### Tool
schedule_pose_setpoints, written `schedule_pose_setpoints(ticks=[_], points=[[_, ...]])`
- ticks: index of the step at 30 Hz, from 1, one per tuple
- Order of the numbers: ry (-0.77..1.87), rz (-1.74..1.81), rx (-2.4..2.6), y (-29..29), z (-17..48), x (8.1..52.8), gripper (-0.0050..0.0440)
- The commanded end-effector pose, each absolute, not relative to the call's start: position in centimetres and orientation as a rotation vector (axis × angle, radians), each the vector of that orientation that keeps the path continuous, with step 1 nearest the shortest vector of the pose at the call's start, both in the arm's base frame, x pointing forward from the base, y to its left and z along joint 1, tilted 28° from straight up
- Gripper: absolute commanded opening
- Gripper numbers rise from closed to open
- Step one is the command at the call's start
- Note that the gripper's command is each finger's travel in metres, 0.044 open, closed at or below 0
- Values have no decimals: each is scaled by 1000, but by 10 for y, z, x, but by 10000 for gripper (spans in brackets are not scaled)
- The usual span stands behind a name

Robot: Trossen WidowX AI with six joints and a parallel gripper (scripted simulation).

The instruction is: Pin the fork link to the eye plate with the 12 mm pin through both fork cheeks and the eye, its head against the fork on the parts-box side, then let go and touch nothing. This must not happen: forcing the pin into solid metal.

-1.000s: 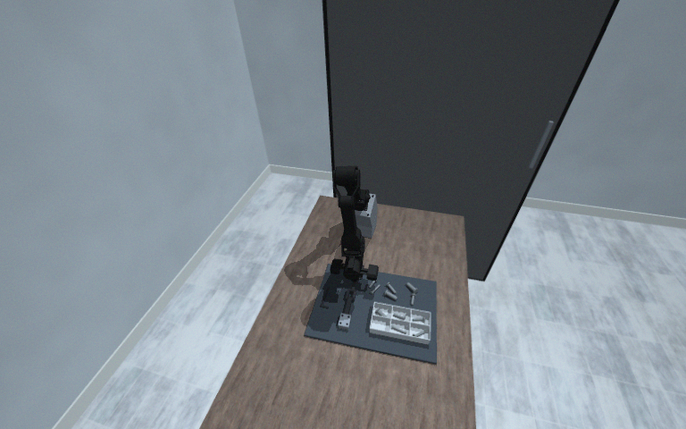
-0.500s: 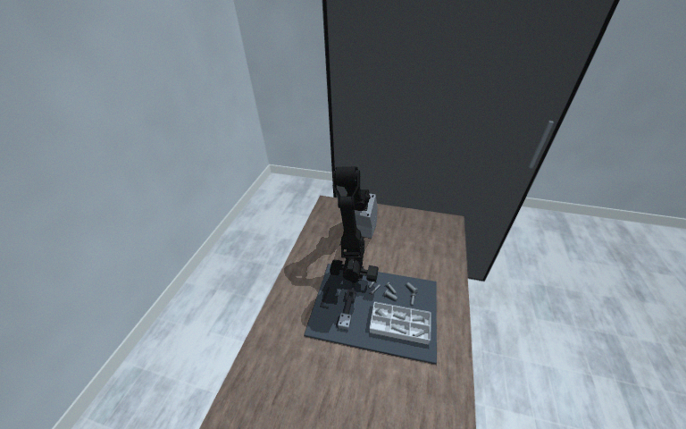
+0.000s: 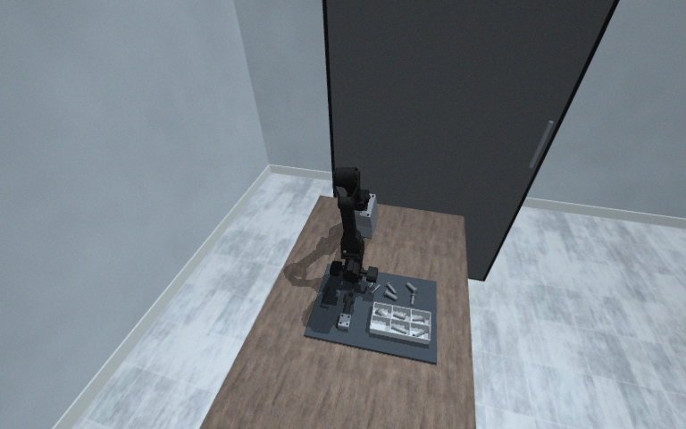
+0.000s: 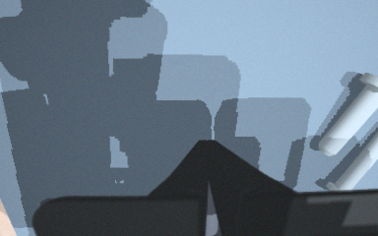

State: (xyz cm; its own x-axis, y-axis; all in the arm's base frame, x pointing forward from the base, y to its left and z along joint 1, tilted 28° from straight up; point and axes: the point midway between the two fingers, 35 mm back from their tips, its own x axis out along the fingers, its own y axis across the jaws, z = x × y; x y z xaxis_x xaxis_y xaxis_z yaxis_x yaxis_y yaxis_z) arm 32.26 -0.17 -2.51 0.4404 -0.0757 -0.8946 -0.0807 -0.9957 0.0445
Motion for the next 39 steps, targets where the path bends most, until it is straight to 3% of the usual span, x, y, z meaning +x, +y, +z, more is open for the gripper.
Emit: schedule_pose_setpoints(ticks=[1,27,32,39], points=[[143,1621,-2682,-2,-20,332,0],[143,1621,-2682,-1,-27,318,0],[143,1621,-2682,-1,-27,319,120],[143,1621,-2682,0,-19,314,130]])
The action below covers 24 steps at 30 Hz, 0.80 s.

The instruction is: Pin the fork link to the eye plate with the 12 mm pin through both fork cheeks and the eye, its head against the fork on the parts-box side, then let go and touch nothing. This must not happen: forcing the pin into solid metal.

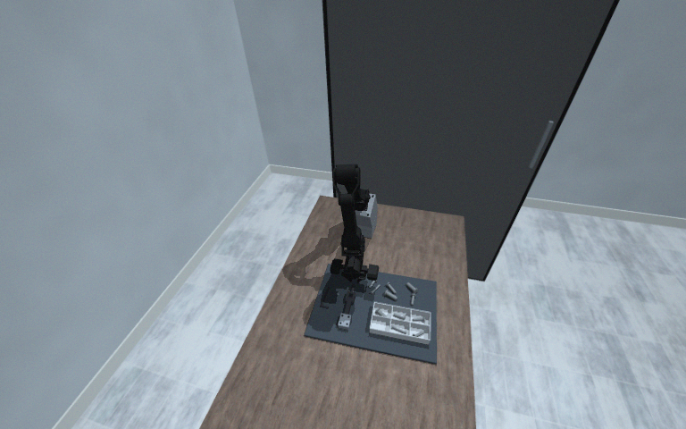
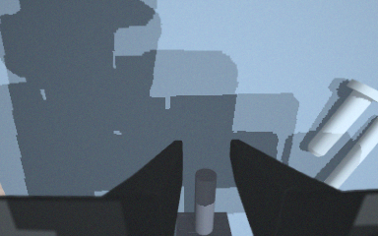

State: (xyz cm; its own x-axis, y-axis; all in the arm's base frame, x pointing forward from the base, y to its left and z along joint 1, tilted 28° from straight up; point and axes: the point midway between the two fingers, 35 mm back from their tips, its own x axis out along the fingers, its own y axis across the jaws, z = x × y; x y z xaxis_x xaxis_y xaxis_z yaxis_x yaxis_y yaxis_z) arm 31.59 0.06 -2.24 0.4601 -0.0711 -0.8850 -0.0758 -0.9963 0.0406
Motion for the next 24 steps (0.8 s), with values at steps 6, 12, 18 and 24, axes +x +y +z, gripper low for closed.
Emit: schedule_pose_setpoints(ticks=[6,12,18,24], points=[[143,1621,-2682,2,-1,305,130],[142,1602,-2683,3,-1,309,106],[310,1409,-2534,12,13,323,10],[500,1240,-2248,27,14,329,0]])
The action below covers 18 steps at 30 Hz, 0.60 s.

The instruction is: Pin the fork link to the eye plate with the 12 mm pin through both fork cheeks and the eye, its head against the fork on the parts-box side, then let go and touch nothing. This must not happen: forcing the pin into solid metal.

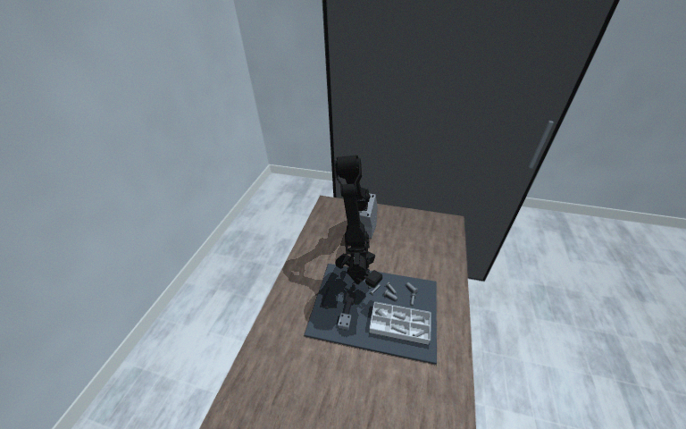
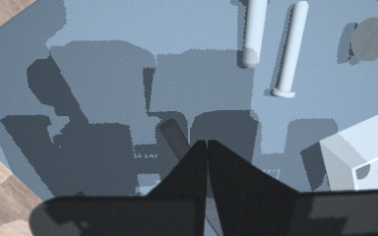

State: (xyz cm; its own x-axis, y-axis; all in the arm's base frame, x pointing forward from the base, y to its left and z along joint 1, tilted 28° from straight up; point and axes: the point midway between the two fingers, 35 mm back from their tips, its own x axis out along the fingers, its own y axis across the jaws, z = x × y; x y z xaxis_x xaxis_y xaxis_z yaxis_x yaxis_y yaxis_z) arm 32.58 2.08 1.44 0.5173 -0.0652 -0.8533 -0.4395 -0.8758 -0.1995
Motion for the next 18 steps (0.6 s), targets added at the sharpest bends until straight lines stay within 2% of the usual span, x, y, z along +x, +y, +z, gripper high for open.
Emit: schedule_pose_setpoints(ticks=[1,18], points=[[525,1214,-2205,29,14,330,0],[842,793,-1477,64,16,339,0]])
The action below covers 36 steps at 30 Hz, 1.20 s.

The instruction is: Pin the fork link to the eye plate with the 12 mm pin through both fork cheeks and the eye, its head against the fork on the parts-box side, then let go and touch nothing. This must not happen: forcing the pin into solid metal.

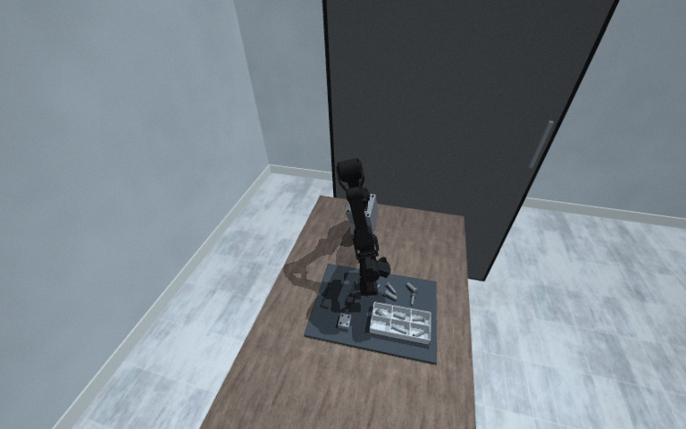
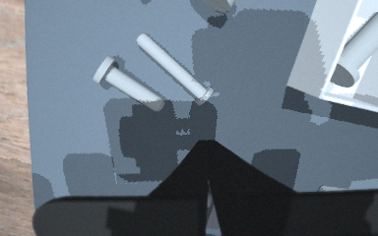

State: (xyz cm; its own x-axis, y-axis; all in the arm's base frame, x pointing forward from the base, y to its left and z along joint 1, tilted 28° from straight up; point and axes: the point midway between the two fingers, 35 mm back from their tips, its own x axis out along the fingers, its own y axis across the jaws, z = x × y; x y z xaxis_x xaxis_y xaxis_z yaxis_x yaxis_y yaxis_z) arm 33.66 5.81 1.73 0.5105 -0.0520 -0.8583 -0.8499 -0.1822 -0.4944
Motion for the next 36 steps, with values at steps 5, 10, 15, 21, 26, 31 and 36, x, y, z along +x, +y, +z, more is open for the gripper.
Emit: schedule_pose_setpoints(ticks=[5,10,15,21,26,31,36], points=[[909,660,-1244,76,17,341,0],[950,560,-1070,83,17,342,0],[995,419,-823,98,17,343,0],[1030,259,-542,112,18,344,0],[1040,179,-402,120,18,344,0],[1049,17,-118,135,18,344,0],[1044,-117,115,148,17,343,0]])
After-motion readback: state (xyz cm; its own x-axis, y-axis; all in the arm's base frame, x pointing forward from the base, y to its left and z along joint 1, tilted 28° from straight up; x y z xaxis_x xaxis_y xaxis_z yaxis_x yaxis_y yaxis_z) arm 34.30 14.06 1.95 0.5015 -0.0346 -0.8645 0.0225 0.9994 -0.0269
